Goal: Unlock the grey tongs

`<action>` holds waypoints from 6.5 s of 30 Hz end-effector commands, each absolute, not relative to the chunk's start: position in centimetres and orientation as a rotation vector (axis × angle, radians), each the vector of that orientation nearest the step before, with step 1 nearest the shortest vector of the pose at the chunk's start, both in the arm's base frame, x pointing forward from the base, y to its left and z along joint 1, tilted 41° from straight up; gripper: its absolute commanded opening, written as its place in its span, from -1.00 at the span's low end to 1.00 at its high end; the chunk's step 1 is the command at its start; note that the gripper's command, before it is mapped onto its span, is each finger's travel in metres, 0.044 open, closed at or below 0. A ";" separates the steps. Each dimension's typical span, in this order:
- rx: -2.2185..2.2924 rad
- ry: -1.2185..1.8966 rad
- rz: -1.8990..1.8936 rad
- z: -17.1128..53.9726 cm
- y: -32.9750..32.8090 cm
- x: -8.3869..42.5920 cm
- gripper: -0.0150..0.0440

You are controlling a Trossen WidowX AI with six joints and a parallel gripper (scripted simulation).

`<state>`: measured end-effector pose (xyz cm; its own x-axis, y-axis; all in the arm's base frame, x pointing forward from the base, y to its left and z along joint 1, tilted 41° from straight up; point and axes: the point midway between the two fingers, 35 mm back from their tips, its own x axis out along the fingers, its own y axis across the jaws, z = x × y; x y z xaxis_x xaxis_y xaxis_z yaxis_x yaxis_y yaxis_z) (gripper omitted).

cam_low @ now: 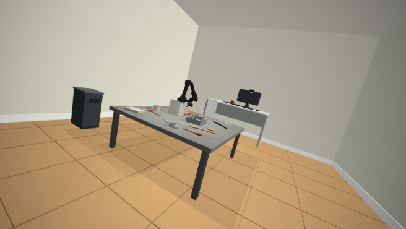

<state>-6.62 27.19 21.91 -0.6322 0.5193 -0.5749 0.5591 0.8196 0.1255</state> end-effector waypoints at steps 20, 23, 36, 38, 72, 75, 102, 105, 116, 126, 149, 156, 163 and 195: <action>1.358 2.074 -0.604 15.5 27.3 15.9 0.39; 1.468 2.014 -0.704 14.0 25.0 20.3 0.39; 1.820 1.806 -1.119 8.4 13.5 29.3 0.39; 1.886 1.807 -1.223 7.1 11.5 30.0 0.39; 2.507 1.857 -2.373 -2.3 0.1 28.8 0.39; 2.508 1.853 -2.374 -2.5 0.4 28.9 0.39; 2.514 1.838 -2.376 -4.1 4.6 29.0 0.39; 2.513 1.840 -2.376 -4.3 5.1 29.0 0.39; 2.509 1.857 -2.374 -4.7 6.8 28.8 0.39; 2.506 1.859 -2.361 -4.8 7.0 28.9 -0.06; 2.506 1.860 -2.373 0.7 2.1 28.7 -1.00; 2.506 1.861 -2.373 0.9 2.0 28.7 -1.00; 2.500 1.848 -2.377 0.9 2.0 28.6 -1.00; 2.520 1.002 -2.354 0.4 1.9 29.0 -1.00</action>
